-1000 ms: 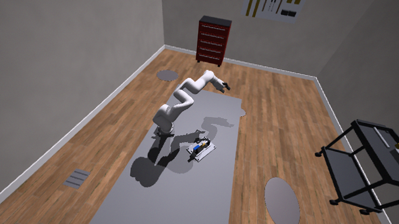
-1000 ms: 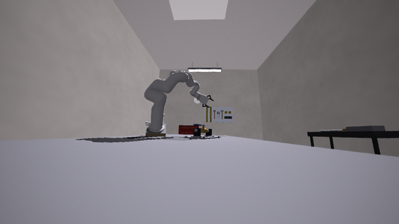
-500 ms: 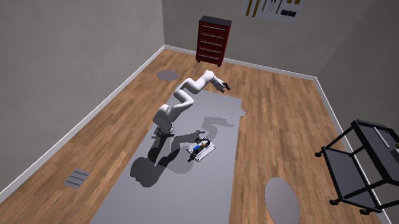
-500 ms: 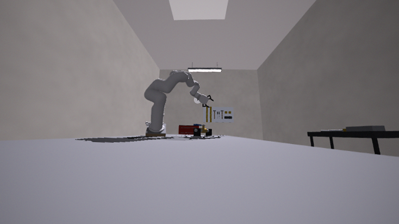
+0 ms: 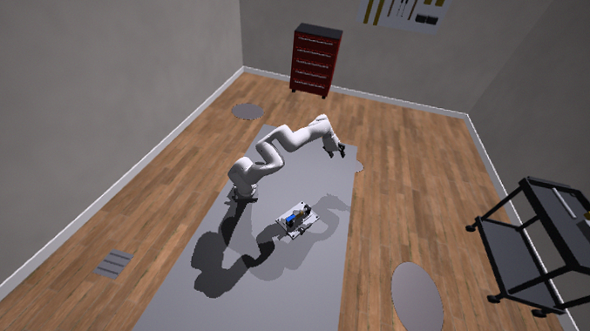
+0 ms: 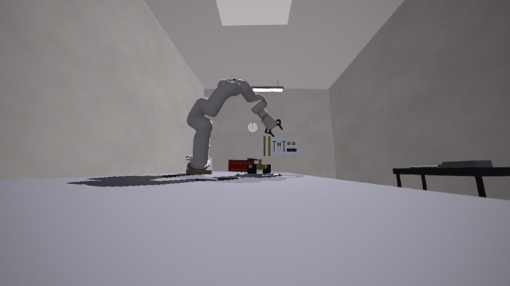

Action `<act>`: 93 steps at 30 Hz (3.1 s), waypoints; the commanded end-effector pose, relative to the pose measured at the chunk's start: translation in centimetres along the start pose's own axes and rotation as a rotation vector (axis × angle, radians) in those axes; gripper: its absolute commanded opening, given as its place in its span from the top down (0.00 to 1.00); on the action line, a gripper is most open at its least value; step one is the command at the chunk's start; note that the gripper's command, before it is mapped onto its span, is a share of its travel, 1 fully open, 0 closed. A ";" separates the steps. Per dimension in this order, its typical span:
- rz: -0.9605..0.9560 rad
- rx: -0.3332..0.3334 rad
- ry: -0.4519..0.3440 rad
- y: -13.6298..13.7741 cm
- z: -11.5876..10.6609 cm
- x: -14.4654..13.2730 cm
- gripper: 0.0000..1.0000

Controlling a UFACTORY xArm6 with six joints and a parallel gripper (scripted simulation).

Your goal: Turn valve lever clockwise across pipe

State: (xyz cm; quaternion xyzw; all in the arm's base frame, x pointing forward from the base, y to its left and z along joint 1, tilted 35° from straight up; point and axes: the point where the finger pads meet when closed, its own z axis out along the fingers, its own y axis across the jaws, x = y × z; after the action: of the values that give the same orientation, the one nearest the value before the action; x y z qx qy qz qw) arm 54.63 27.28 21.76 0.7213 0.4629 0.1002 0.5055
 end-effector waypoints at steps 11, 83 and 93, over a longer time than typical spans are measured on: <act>0.126 0.553 -0.179 -2.5 4.8 -23.3 0.00; 0.157 0.609 -0.173 -9.9 7.0 -45.4 0.32; 0.157 0.609 -0.173 -9.9 7.0 -45.4 0.32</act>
State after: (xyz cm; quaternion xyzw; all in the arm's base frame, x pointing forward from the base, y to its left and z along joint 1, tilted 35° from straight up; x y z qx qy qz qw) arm 28.22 -11.56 24.92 0.8787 0.3699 -0.0671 0.2942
